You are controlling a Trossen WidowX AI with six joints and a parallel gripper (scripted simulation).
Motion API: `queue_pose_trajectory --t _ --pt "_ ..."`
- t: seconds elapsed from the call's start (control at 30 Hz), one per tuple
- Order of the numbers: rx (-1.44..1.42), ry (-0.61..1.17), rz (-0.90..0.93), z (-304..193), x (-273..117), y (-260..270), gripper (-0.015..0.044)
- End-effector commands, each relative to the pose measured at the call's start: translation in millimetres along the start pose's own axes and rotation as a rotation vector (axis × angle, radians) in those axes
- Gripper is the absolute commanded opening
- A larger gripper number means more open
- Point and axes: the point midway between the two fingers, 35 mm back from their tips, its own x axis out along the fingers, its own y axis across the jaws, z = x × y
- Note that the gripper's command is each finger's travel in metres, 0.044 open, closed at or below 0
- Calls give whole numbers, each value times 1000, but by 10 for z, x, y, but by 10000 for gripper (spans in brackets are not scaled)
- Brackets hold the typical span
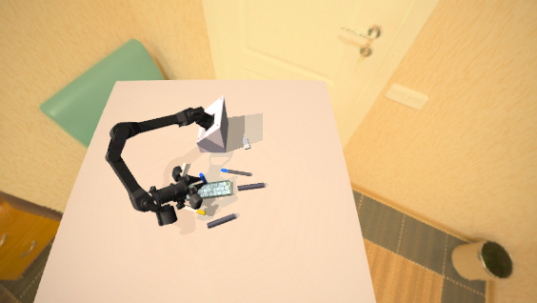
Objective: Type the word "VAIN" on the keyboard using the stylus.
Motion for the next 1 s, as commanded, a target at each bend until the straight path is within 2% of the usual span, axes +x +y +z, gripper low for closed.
queue_pose_trajectory --t 0.0,0.97 --pt "-6 -3 0 28 12 1 81" --pt "-6 -3 0 122 66 1 81"
